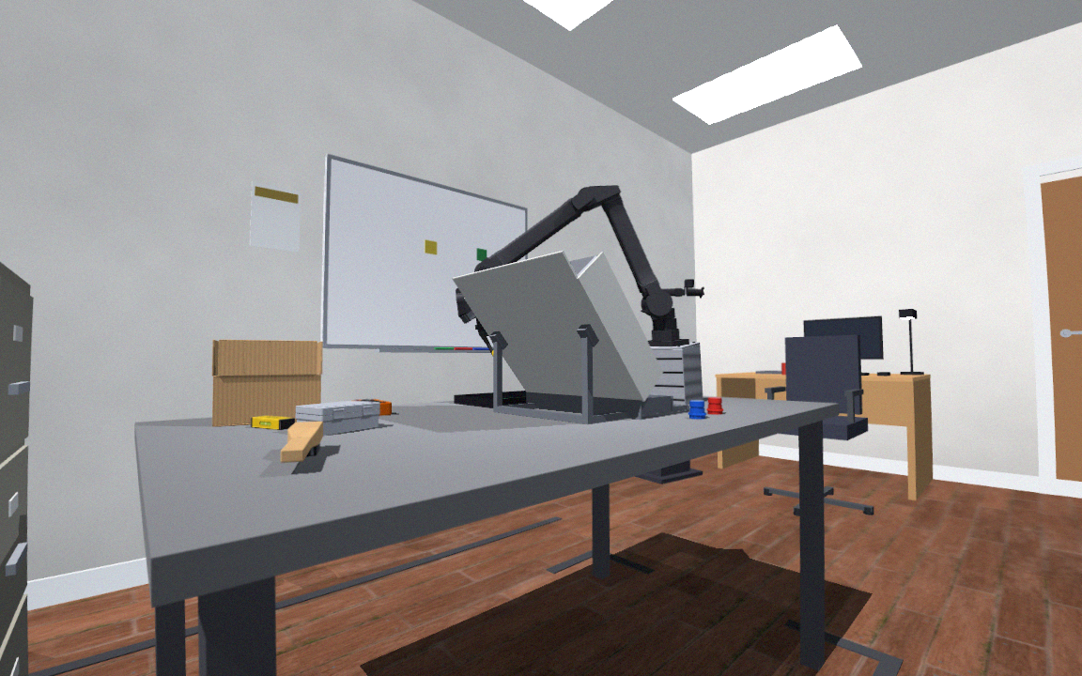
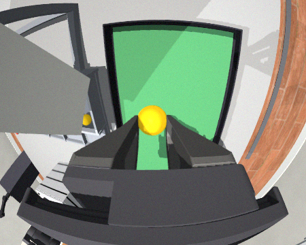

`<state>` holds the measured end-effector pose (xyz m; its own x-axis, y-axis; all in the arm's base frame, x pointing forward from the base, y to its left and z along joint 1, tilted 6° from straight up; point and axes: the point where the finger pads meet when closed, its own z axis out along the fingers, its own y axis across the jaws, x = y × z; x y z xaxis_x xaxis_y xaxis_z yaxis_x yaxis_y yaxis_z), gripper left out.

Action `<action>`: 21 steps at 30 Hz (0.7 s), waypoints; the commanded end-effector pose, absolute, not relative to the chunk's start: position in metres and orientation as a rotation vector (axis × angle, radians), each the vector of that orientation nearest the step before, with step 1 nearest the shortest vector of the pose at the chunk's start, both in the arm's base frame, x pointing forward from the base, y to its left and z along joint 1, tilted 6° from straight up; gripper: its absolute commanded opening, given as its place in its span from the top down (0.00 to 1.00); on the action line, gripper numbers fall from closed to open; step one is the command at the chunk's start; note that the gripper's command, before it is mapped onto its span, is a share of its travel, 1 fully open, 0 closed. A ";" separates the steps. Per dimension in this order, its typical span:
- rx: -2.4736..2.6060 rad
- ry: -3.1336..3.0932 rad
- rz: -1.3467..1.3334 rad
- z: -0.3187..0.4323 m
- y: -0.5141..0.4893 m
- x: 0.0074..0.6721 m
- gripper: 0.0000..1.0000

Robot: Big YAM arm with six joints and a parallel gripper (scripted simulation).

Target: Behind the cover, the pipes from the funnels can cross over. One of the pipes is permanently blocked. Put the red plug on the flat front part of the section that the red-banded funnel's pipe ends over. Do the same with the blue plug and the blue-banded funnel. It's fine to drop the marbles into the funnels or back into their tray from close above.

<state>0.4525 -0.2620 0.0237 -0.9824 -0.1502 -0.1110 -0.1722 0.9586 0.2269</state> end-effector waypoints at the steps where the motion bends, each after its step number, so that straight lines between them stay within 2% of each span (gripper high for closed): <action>1: -0.261 3.003 0.345 0.030 -0.274 0.461 1.00; 21: -0.267 3.004 0.346 0.030 -0.274 0.462 1.00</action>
